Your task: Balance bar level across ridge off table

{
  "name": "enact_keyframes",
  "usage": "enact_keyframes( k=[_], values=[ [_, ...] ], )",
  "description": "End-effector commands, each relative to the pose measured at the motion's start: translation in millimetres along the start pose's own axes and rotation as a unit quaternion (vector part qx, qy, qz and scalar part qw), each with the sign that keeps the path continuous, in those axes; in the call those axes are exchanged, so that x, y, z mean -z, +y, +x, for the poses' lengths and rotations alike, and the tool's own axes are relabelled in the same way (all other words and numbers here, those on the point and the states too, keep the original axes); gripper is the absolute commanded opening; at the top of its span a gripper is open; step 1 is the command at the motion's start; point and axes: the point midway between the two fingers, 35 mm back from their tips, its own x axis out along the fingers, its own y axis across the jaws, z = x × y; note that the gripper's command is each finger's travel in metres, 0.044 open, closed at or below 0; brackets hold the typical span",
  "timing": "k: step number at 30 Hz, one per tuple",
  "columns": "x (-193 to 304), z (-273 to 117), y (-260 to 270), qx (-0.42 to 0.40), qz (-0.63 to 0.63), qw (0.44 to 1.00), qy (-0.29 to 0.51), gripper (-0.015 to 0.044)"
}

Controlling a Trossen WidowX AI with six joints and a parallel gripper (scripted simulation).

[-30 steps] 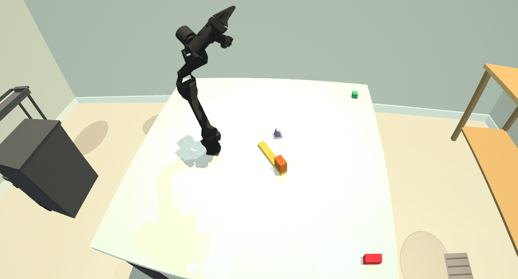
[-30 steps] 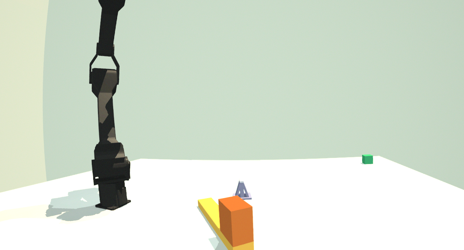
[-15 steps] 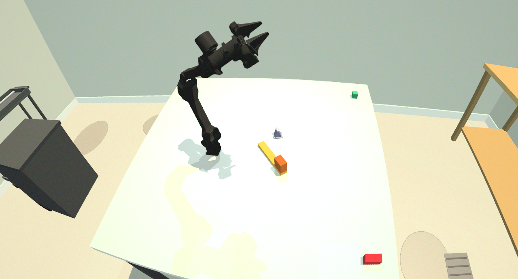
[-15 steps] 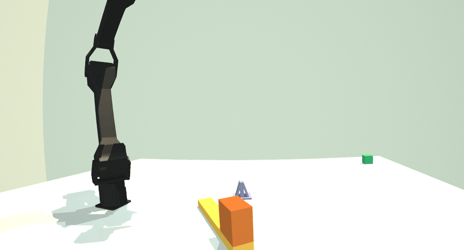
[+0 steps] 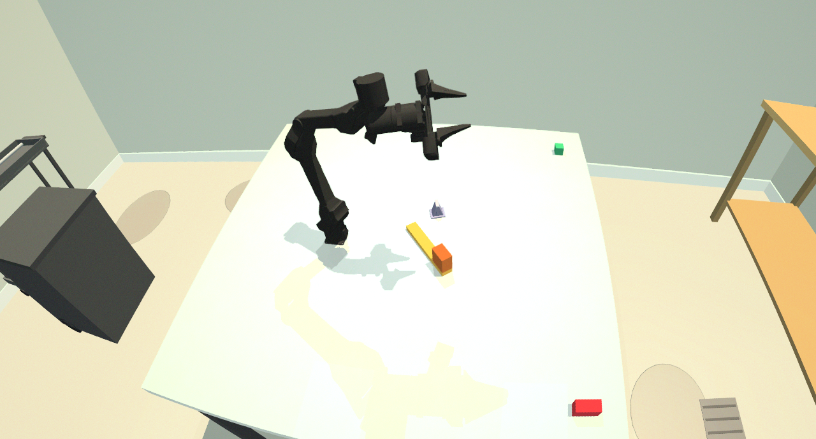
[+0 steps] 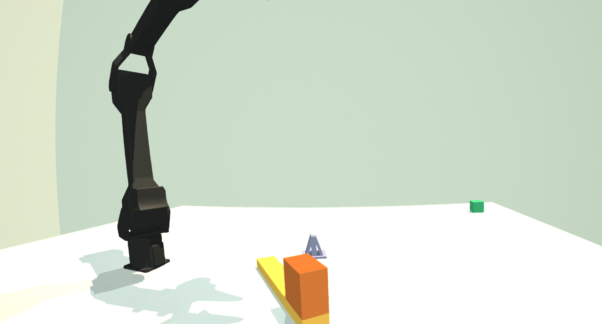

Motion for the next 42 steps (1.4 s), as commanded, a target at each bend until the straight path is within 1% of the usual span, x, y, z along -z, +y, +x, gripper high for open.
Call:
enact_keyframes(
  k=[1,9,18,25,32,39,42],
  values=[
    [-26.5,11.5,28.1,-0.051,0.045,0.997,-0.038,0.0315],
    [-89.4,21.1,83.3,-0.171,0.114,0.971,-0.123,0.0315],
    [-160.8,8.0,130.8,-0.303,0.150,0.914,-0.224,0.0315],
    [-211.9,-18.3,157.2,-0.402,0.155,0.850,-0.304,0.0315],
    [-253.3,-55.2,173.7,-0.492,0.141,0.770,-0.382,0.0315],
    [-280.9,-97.2,180.7,-0.567,0.109,0.678,-0.455,0.0315],
    [-282.8,-101.4,180.9,-0.574,0.105,0.669,-0.461,0.0315]
  ],
)
